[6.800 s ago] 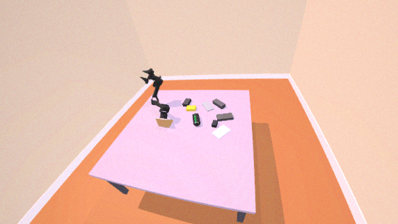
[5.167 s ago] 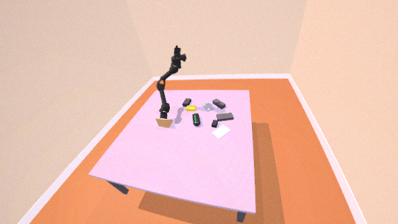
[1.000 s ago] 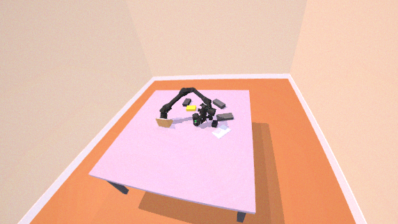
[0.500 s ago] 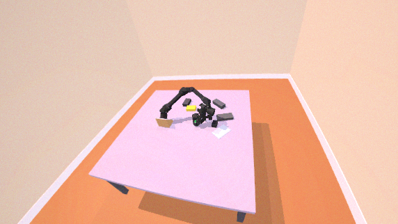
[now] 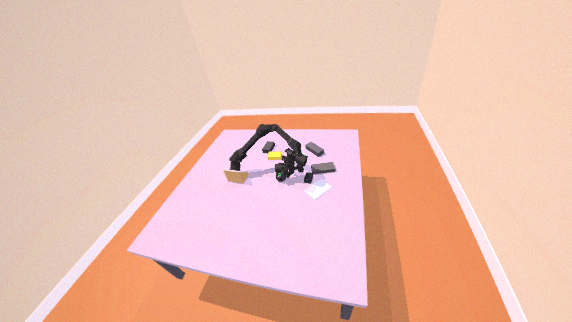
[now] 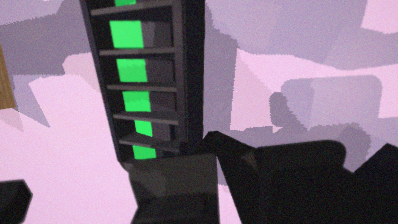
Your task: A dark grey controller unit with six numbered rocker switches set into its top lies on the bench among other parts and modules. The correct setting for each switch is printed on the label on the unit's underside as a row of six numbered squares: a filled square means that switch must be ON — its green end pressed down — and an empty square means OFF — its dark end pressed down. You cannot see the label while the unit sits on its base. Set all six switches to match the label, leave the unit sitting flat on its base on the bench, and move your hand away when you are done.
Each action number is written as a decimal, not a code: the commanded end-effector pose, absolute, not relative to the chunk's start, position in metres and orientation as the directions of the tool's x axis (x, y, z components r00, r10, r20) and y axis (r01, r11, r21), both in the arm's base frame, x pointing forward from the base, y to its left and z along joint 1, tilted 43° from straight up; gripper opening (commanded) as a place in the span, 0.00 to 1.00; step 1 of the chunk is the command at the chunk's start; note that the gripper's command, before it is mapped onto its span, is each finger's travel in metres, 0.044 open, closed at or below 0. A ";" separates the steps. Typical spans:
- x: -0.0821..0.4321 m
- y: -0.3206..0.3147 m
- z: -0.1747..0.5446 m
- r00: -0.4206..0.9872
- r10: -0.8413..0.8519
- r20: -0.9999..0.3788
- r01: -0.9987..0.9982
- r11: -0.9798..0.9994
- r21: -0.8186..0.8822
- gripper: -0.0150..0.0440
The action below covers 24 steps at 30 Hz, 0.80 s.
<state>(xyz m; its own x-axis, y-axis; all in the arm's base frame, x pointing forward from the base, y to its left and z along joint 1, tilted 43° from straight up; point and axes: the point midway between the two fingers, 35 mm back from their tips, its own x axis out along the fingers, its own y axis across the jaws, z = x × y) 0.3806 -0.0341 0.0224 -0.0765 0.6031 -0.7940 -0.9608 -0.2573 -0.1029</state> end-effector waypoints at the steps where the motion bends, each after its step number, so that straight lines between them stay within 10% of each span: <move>1: 0.371 -0.032 0.017 -0.102 0.606 -0.789 -0.962 -0.262 -0.077 0.25; 24: 0.359 -0.032 0.014 -0.102 0.606 -0.789 -0.962 -0.262 -0.076 0.25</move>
<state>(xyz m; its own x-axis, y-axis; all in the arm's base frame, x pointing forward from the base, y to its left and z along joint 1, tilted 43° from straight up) 0.3681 -0.0342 0.0184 -0.0786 0.6020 -0.7946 -0.9610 -0.2579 -0.1003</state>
